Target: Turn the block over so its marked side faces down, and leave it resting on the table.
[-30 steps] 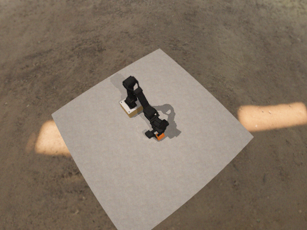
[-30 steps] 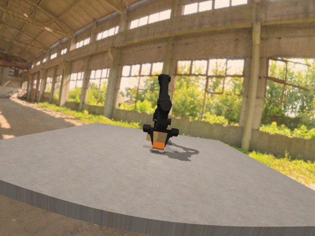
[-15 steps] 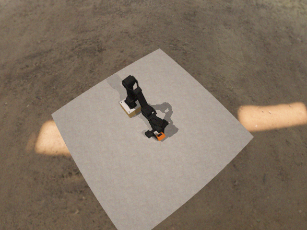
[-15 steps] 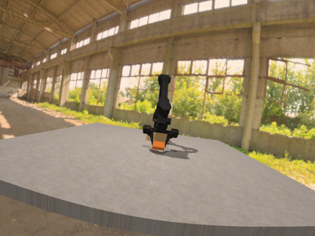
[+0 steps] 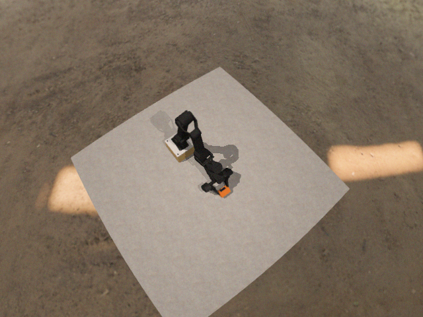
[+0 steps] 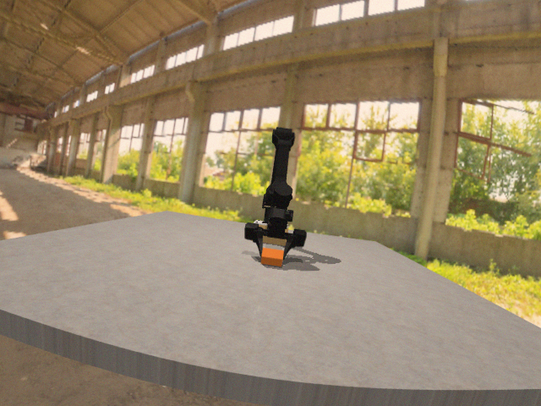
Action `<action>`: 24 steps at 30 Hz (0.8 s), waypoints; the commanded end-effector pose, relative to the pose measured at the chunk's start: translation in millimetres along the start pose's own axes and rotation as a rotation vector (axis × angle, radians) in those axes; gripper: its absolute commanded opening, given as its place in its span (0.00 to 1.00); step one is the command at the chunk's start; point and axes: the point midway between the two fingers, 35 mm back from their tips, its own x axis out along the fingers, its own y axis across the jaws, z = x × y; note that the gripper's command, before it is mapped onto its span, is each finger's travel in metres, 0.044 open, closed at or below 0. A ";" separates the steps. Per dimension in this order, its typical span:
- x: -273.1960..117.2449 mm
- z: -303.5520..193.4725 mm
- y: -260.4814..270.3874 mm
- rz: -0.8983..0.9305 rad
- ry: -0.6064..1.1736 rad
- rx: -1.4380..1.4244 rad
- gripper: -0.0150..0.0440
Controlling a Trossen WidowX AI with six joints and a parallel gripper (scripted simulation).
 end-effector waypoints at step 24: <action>-15.7 -19.5 -3.0 -0.003 -0.294 0.007 0.25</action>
